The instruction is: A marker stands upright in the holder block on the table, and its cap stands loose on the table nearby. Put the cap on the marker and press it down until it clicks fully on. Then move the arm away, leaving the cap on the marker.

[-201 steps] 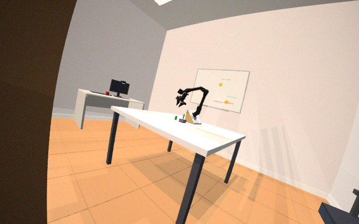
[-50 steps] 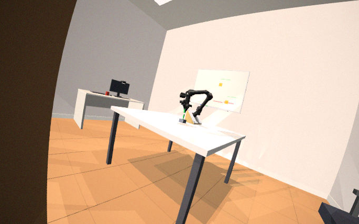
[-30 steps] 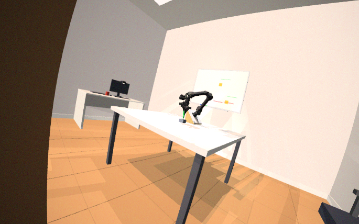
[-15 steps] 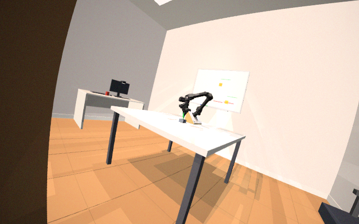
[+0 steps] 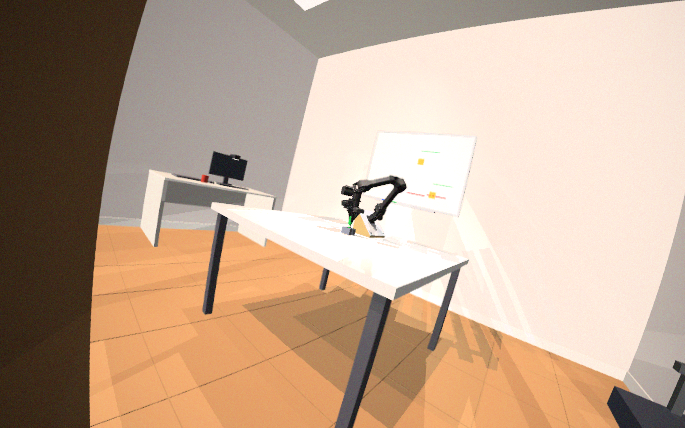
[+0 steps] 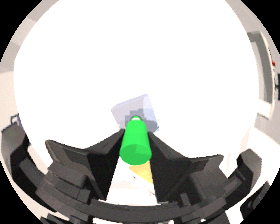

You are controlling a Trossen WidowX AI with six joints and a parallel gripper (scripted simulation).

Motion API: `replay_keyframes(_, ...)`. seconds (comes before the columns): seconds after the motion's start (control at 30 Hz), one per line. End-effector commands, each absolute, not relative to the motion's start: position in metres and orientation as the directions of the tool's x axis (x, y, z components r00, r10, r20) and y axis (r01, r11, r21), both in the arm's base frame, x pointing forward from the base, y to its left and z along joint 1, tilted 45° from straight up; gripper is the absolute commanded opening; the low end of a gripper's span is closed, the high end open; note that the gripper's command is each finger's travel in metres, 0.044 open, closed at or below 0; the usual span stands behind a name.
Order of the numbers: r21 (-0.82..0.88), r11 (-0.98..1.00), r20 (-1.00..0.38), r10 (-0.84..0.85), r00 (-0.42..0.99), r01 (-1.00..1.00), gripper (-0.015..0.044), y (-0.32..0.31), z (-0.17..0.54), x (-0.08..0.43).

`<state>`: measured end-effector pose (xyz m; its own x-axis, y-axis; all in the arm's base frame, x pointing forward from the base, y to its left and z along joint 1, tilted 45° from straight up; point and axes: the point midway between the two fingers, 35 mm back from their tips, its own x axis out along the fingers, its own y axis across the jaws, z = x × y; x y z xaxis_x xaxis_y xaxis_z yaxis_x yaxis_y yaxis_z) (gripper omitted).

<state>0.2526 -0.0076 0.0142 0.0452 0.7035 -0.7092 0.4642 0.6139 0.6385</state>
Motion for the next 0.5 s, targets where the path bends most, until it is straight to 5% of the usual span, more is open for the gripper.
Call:
replay_keyframes(0.0,0.639,0.614,-0.709,0.703,0.045,0.464,0.0079,-0.0076,0.0142,0.2526)
replay_keyframes(0.47,0.639,0.614,-0.709,0.703,0.045,0.464,0.0440,-0.0076,0.0142,0.2526)
